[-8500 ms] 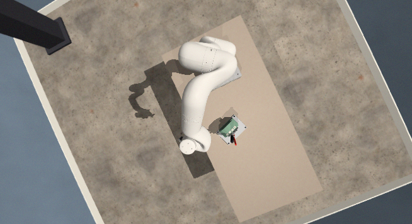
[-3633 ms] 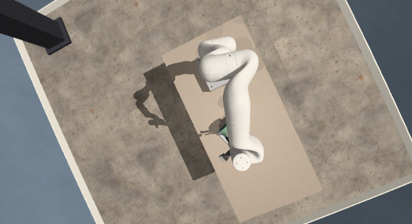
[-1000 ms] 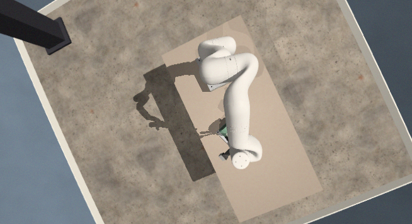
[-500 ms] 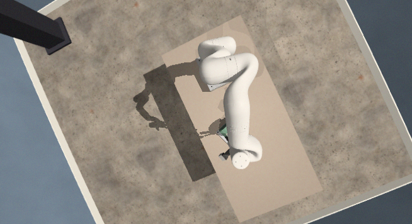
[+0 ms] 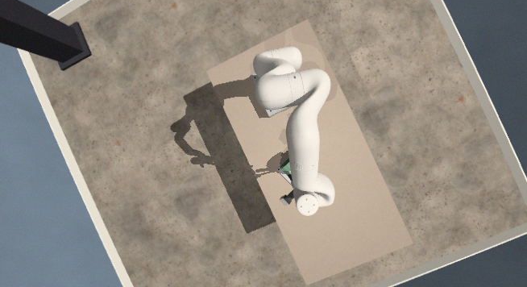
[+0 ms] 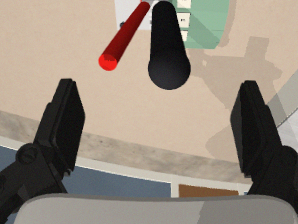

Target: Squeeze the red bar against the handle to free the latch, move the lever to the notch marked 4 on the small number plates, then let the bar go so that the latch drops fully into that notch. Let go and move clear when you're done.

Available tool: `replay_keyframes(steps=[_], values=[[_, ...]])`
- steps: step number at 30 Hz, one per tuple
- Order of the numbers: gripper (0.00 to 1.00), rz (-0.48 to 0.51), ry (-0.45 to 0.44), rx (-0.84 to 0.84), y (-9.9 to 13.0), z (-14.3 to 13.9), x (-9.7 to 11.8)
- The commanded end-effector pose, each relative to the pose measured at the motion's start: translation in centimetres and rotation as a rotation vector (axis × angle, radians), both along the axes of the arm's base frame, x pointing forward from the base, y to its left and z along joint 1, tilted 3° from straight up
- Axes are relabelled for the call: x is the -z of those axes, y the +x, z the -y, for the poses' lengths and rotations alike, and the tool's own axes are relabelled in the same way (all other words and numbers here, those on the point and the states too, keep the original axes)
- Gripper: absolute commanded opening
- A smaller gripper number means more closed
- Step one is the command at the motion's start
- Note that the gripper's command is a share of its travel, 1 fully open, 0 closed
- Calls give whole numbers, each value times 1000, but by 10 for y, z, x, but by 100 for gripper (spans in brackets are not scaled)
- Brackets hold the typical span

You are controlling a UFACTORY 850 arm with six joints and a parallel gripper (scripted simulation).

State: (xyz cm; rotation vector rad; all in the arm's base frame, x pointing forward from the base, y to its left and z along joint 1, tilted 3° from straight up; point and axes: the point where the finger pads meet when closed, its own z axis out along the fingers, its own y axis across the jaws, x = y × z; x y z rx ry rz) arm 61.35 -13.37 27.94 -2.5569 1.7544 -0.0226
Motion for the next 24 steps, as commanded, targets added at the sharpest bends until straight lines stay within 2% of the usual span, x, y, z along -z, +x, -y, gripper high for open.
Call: replay_keyframes(steps=[1, 24], values=[[100, 3, -1, 0, 1, 0, 2], [100, 3, -1, 0, 2, -1, 43]])
